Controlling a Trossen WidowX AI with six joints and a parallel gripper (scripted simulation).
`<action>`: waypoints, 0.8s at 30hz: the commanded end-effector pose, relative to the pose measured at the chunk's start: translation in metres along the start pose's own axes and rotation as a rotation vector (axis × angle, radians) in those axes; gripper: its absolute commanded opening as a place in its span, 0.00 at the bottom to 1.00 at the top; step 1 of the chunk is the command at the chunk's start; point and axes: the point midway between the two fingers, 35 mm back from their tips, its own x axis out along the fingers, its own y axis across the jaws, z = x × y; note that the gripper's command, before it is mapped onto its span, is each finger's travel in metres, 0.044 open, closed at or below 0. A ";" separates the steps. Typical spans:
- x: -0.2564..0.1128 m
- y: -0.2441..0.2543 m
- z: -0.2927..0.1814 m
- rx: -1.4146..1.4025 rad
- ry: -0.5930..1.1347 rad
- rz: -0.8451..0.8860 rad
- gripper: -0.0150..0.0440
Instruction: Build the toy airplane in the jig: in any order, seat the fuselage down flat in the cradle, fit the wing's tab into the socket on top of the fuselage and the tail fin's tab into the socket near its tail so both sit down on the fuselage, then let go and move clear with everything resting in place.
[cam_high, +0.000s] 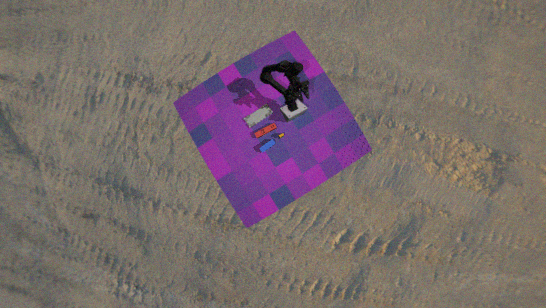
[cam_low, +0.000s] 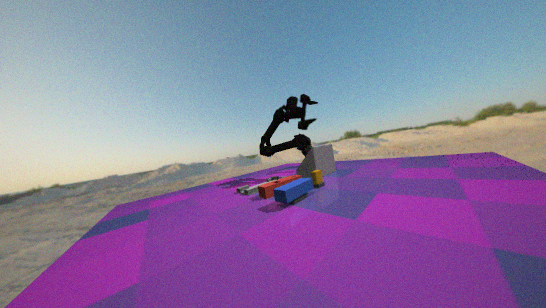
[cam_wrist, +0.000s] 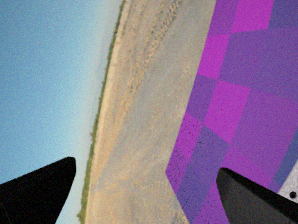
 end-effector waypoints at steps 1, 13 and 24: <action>0.000 0.000 0.000 0.000 0.000 0.000 0.98; 0.044 -0.002 0.108 0.037 -0.335 -0.470 1.00; 0.060 -0.084 0.225 0.114 -0.305 -1.016 1.00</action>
